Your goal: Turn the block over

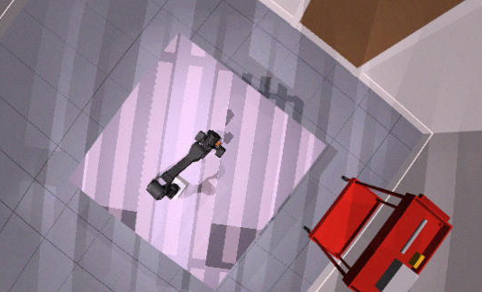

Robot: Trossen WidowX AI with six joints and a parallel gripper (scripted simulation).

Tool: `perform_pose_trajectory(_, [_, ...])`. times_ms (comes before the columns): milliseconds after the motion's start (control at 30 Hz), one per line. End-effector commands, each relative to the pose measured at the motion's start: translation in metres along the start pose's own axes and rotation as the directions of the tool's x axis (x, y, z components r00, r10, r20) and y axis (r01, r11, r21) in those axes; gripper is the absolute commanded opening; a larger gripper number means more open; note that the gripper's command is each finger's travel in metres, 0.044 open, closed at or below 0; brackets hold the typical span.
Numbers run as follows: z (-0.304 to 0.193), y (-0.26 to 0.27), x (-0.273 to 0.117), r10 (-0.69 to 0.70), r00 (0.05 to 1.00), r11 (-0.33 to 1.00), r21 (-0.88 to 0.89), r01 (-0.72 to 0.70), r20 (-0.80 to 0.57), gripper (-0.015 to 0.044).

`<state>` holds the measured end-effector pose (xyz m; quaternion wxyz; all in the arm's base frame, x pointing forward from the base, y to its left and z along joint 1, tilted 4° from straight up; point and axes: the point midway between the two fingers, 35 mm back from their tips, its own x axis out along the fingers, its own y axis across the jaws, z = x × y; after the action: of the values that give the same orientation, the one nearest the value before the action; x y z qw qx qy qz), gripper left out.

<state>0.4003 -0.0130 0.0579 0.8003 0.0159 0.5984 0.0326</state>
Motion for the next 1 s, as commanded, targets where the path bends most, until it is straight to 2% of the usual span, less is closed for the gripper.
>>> perform_pose_trajectory(0, [0.008,-0.001,-0.005,-0.010,0.973,1.000,-0.009,0.008,-0.232,0.0440])
perform_pose_trajectory(100, [0.009,-0.001,-0.008,-0.010,0.961,1.000,-0.011,0.008,-0.276,0.0440])
perform_pose_trajectory(500, [0.009,-0.001,-0.008,-0.010,0.961,1.000,-0.011,0.008,-0.276,0.0440])
perform_pose_trajectory(633, [0.001,-0.002,0.023,-0.010,0.961,1.000,-0.011,0.007,-0.276,0.0440])
perform_pose_trajectory(967, [-0.005,-0.001,0.040,-0.010,0.961,1.000,-0.011,0.007,-0.276,0.0440])
